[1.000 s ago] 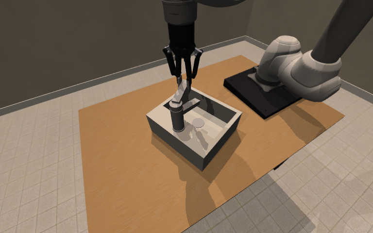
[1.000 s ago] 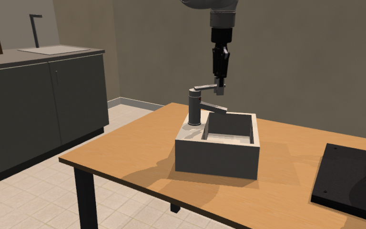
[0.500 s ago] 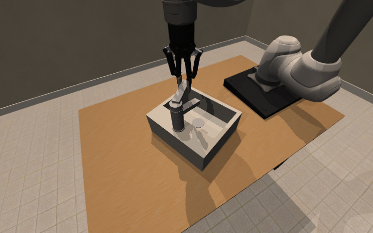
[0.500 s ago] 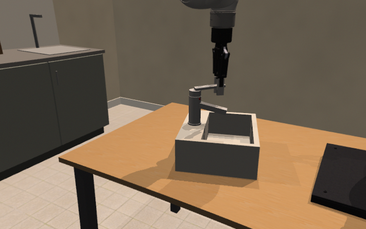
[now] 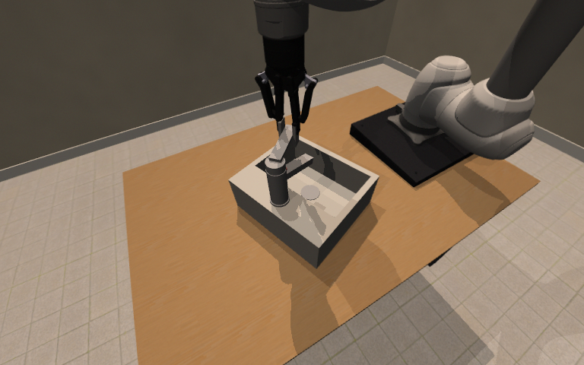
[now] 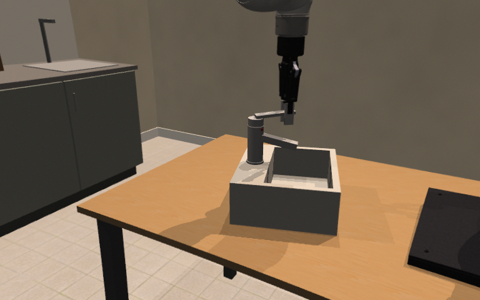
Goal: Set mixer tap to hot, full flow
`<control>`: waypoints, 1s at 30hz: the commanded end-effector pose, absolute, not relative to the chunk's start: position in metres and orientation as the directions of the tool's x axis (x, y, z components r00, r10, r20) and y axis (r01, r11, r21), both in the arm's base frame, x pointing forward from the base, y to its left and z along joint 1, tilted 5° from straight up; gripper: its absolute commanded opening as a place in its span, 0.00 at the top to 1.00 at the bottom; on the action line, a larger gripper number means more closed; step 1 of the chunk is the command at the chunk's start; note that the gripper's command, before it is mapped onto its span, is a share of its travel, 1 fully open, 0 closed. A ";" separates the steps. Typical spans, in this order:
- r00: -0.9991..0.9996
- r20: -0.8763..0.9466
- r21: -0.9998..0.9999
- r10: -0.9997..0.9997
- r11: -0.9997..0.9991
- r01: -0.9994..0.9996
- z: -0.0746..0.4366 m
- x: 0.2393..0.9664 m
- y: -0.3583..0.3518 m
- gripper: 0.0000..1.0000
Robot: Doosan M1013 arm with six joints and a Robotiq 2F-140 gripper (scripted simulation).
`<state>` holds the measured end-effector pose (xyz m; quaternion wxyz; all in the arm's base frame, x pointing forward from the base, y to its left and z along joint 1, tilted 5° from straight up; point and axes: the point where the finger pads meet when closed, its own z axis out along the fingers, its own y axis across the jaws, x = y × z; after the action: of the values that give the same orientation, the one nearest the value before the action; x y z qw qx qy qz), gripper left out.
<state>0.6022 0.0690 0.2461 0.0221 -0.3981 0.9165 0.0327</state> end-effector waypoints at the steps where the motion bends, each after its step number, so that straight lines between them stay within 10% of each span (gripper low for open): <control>1: -0.686 -0.066 0.043 -0.725 0.685 -0.728 0.246 0.602 0.069 1.00; 30: -0.949 -0.038 0.069 -0.313 0.947 -0.315 0.249 0.577 0.109 1.00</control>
<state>0.5795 0.1013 0.2483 0.0151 -0.2009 0.9787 0.0388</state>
